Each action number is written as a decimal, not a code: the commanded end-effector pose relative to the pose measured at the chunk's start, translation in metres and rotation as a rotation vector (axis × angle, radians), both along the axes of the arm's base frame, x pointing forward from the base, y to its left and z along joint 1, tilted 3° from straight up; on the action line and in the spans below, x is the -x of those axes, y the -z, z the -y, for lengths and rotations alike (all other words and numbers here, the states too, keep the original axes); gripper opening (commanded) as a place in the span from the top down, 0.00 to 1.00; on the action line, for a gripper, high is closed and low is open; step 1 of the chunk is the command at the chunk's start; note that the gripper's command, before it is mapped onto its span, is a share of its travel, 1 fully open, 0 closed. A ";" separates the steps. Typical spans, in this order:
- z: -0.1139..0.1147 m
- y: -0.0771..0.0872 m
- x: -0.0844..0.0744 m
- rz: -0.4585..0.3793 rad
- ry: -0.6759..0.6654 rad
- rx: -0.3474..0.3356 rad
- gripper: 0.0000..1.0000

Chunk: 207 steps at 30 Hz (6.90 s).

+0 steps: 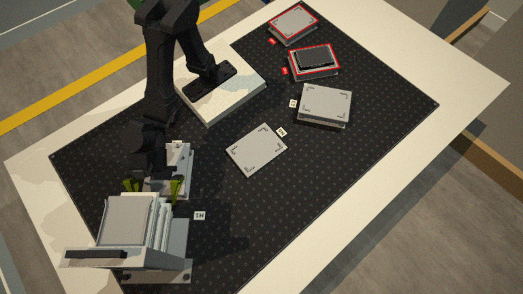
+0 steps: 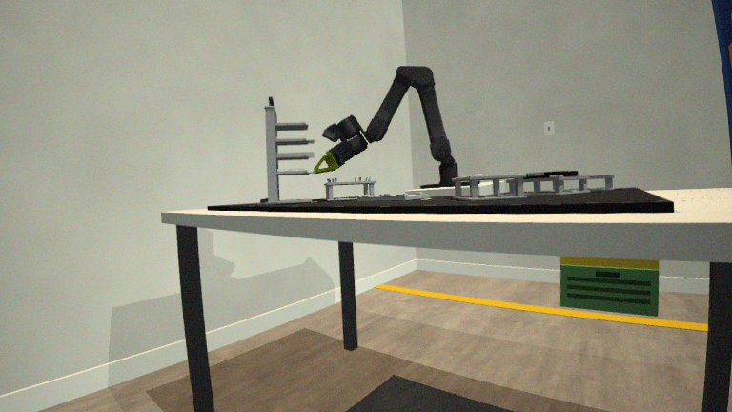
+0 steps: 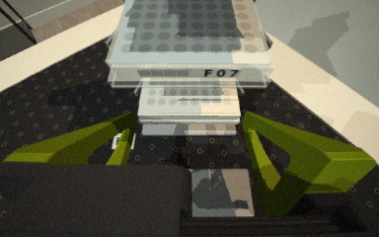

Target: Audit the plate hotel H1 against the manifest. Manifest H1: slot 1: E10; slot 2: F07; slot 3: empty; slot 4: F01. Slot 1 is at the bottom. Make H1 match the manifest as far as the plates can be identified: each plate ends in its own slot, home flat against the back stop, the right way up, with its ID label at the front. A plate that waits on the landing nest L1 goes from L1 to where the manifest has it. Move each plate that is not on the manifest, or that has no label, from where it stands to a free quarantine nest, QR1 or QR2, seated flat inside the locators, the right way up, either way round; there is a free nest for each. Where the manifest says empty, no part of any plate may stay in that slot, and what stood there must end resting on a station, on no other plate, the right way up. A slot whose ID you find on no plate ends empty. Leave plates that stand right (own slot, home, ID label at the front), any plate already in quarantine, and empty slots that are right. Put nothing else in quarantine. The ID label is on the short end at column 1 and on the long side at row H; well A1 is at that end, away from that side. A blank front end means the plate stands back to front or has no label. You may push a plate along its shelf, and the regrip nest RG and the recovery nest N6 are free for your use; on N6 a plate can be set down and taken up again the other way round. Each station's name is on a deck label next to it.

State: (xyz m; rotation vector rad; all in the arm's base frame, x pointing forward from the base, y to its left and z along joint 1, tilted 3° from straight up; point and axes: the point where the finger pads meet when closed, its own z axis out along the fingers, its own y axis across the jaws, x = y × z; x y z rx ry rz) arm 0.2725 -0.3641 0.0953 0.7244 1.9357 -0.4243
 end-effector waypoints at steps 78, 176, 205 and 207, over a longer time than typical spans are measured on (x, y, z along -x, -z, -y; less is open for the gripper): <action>-0.022 -0.004 0.026 0.004 0.002 0.008 0.14; -0.096 0.011 0.112 0.000 0.002 0.006 0.14; -0.104 0.023 0.122 0.000 0.002 0.006 0.14; -0.104 0.024 0.122 0.000 0.002 0.006 0.14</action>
